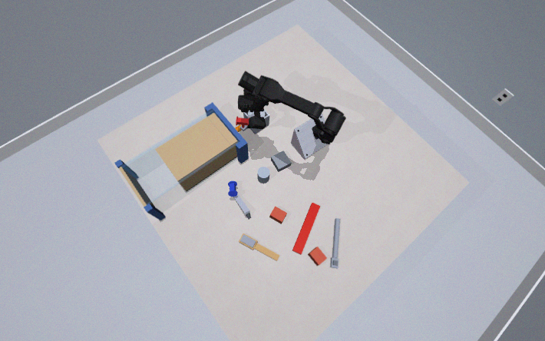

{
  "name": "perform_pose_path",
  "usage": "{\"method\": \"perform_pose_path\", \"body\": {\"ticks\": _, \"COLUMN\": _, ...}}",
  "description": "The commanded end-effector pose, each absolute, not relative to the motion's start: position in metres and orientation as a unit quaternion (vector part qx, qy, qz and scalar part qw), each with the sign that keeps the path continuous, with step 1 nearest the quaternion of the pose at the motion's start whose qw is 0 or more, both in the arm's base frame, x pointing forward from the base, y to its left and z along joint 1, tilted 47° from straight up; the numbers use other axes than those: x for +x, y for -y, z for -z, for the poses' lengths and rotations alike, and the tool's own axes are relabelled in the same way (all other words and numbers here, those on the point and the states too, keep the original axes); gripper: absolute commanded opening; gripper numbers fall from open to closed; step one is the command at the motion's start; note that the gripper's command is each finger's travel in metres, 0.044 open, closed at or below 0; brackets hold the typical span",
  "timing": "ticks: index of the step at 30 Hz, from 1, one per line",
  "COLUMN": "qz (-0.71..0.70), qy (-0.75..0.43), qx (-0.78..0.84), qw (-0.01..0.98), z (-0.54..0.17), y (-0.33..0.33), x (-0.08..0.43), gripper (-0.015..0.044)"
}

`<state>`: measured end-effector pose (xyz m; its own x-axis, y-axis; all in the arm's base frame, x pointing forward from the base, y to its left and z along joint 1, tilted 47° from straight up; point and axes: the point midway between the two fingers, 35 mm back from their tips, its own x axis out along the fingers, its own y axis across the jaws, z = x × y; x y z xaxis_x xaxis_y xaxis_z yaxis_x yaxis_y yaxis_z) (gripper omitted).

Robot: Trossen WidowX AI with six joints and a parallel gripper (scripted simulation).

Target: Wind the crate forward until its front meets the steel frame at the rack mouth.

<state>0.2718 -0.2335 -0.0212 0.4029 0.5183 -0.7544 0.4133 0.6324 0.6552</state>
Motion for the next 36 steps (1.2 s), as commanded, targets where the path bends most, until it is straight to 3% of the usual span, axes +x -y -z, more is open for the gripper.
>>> {"method": "perform_pose_path", "body": {"ticks": 1, "qz": -0.031, "qy": -0.542, "qx": 0.421, "qw": 0.727, "z": -0.002, "y": 0.248, "x": 0.258, "gripper": 0.0440}}
{"method": "perform_pose_path", "body": {"ticks": 7, "qz": -0.031, "qy": -0.542, "qx": 0.422, "qw": 0.726, "z": -0.023, "y": 0.255, "x": 0.243, "gripper": 0.0440}}
{"method": "perform_pose_path", "body": {"ticks": 21, "qz": -0.098, "qy": -0.627, "qx": 0.436, "qw": 0.638, "z": 0.053, "y": 0.320, "x": 0.172, "gripper": 0.0440}}
{"method": "perform_pose_path", "body": {"ticks": 36, "qz": -0.099, "qy": -0.628, "qx": 0.436, "qw": 0.637, "z": 0.054, "y": 0.321, "x": 0.171, "gripper": 0.0440}}
